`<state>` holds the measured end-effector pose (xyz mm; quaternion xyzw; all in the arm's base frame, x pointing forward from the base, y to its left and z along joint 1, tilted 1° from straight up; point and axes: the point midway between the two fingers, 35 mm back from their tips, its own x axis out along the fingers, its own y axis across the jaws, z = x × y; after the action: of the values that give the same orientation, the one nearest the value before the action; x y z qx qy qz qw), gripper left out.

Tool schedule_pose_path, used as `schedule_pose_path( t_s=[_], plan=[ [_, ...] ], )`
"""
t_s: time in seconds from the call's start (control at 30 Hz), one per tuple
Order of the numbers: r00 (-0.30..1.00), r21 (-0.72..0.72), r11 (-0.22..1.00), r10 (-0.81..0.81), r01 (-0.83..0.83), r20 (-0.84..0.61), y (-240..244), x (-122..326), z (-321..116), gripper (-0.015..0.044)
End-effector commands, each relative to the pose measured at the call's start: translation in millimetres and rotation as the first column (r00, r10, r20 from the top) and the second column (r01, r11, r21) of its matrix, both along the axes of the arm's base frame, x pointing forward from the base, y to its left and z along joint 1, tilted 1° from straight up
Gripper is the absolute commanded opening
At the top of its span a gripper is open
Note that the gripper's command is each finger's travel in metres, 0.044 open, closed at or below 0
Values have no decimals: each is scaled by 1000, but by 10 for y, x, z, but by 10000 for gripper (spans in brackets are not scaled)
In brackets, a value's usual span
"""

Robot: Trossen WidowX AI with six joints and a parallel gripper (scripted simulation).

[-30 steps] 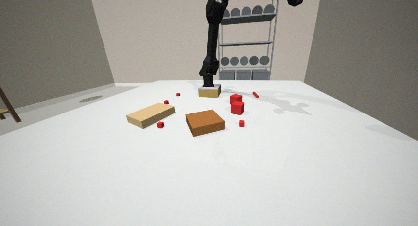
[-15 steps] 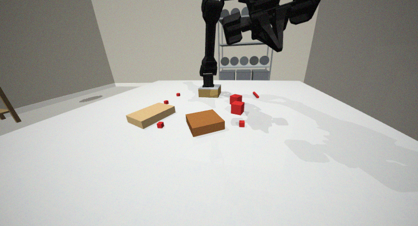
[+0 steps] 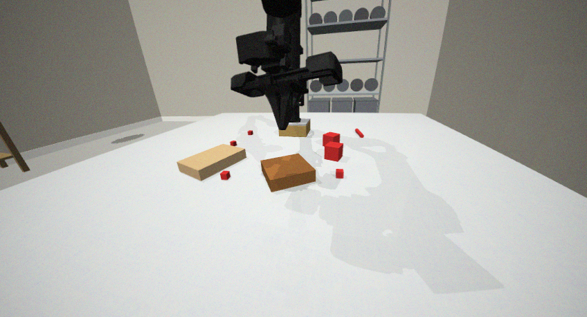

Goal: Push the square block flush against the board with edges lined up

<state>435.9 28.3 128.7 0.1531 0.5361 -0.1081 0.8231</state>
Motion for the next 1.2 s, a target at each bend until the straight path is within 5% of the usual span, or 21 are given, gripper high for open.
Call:
schedule_pose_path(
  t_s=[0.0, 0.4, 0.57, 0.73, 1.17],
  plan=[
    [990, 2, 996, -85, 86, -113, -415, -174, -265, 0],
    [875, 13, 941, -308, 338, -374, -1346, -815, -760, 0],
    [872, 13, 940, -311, 341, -378, -1357, -822, -797, 0],
    [872, 14, 940, -311, 341, -378, -1361, -812, -1316, 0],
    [872, 13, 940, -311, 341, -377, -1409, -746, -1306, 0]
  ],
)
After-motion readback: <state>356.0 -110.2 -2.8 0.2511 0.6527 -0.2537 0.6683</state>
